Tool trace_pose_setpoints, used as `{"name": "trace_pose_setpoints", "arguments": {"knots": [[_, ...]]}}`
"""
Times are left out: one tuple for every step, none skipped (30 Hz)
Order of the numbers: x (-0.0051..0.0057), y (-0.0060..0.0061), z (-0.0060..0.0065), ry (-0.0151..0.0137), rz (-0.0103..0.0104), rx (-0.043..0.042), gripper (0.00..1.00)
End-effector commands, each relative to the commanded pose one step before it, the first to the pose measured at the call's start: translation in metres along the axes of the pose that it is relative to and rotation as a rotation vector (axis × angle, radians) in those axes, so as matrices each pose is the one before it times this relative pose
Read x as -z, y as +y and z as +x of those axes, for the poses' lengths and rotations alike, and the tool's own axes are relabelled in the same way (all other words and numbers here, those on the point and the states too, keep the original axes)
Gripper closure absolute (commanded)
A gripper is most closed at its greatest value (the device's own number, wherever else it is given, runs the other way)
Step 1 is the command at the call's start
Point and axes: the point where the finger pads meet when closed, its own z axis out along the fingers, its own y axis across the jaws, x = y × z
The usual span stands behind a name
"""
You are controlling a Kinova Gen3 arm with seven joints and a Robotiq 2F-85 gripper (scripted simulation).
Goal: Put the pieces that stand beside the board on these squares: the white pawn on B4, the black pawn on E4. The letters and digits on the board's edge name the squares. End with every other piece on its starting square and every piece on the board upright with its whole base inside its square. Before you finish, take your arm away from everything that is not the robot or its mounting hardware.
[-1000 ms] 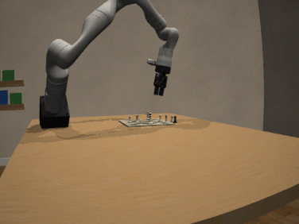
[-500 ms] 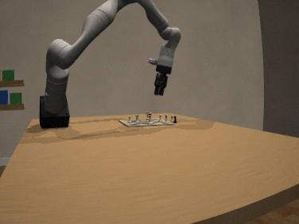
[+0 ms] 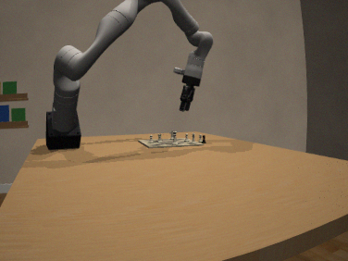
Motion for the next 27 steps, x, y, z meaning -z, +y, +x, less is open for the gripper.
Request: {"name": "trace_pose_setpoints", "arguments": {"knots": [[0.00201,-0.00102,-0.00187,0.00161,-0.00535,-0.00452,0.00],[0.00000,0.00000,0.00000,0.00000,0.00000,0.00000,0.00],[0.00000,0.00000,0.00000,0.00000,0.00000,0.00000,0.00],[0.00114,-0.00353,-0.00004,0.02145,-0.01605,0.02537,0.00],[0.00000,0.00000,0.00000,0.00000,0.00000,0.00000,0.00],[0.00000,0.00000,0.00000,0.00000,0.00000,0.00000,0.00],[0.00000,0.00000,0.00000,0.00000,0.00000,0.00000,0.00],[0.00000,0.00000,0.00000,0.00000,0.00000,0.00000,0.00],[0.00000,0.00000,0.00000,0.00000,0.00000,0.00000,0.00],[0.00000,0.00000,0.00000,0.00000,0.00000,0.00000,0.00],[0.00000,0.00000,0.00000,0.00000,0.00000,0.00000,0.00],[0.00000,0.00000,0.00000,0.00000,0.00000,0.00000,0.00],[0.00143,-0.00352,0.00006,0.02034,-0.01707,0.02552,0.00],[0.00000,0.00000,0.00000,0.00000,0.00000,0.00000,0.00],[0.00000,0.00000,0.00000,0.00000,0.00000,0.00000,0.00],[0.00000,0.00000,0.00000,0.00000,0.00000,0.00000,0.00],[0.00000,0.00000,0.00000,0.00000,0.00000,0.00000,0.00],[0.00000,0.00000,0.00000,0.00000,0.00000,0.00000,0.00],[0.00000,0.00000,0.00000,0.00000,0.00000,0.00000,0.00],[0.00000,0.00000,0.00000,0.00000,0.00000,0.00000,0.00],[0.00172,-0.00349,0.00017,0.01916,-0.01801,0.02567,0.00],[0.00000,0.00000,0.00000,0.00000,0.00000,0.00000,0.00],[0.00000,0.00000,0.00000,0.00000,0.00000,0.00000,0.00],[0.00000,0.00000,0.00000,0.00000,0.00000,0.00000,0.00],[0.00000,0.00000,0.00000,0.00000,0.00000,0.00000,0.00],[0.00000,0.00000,0.00000,0.00000,0.00000,0.00000,0.00],[0.00000,0.00000,0.00000,0.00000,0.00000,0.00000,0.00]]}}
